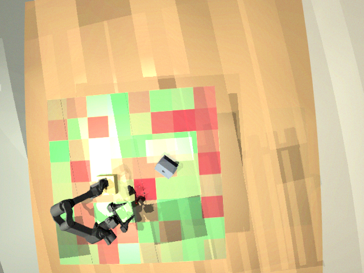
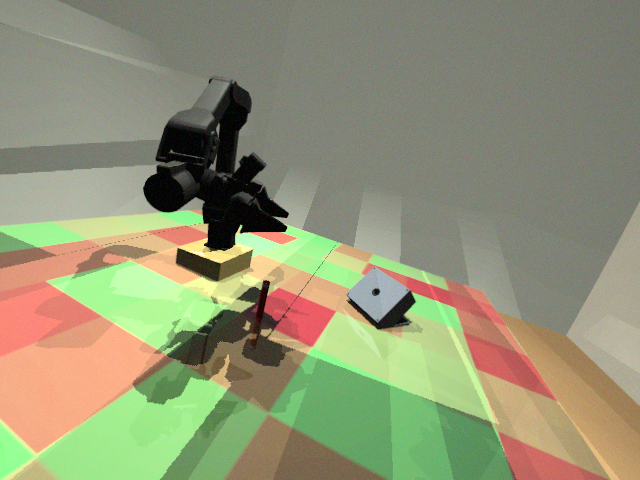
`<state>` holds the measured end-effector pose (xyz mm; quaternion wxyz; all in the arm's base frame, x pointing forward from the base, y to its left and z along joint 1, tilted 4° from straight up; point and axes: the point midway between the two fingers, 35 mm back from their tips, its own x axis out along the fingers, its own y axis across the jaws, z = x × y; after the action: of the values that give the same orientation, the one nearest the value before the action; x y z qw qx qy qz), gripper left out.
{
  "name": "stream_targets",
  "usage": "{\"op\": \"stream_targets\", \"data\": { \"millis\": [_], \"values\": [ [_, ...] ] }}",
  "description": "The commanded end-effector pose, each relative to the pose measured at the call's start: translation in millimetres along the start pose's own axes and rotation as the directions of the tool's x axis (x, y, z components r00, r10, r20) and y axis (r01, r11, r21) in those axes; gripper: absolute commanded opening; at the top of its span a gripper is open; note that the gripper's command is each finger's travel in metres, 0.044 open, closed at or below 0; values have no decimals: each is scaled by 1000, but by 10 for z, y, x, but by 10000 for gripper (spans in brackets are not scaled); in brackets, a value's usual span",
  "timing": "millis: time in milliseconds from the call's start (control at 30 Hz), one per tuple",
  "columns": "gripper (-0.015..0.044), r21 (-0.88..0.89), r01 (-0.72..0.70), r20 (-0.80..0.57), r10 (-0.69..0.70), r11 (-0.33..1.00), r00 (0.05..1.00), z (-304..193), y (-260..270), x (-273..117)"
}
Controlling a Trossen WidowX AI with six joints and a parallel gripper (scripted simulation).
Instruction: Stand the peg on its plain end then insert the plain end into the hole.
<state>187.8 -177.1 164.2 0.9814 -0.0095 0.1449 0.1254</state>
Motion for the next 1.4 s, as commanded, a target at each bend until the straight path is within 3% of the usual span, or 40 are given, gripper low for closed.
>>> {"op": "stream_targets", "data": {
  "millis": [0,333,700,1067,1367],
  "values": [
    [440,41,-51,-106,55,998,993,-83,38,89],
    [440,135,-120,-397,164,984,903,-320,109,250],
    [440,176,-91,-685,189,980,704,-515,110,322],
    [440,98,2,-893,87,995,442,-580,9,331],
    [440,-47,79,-969,-65,996,240,-513,-120,325]
  ]
}}
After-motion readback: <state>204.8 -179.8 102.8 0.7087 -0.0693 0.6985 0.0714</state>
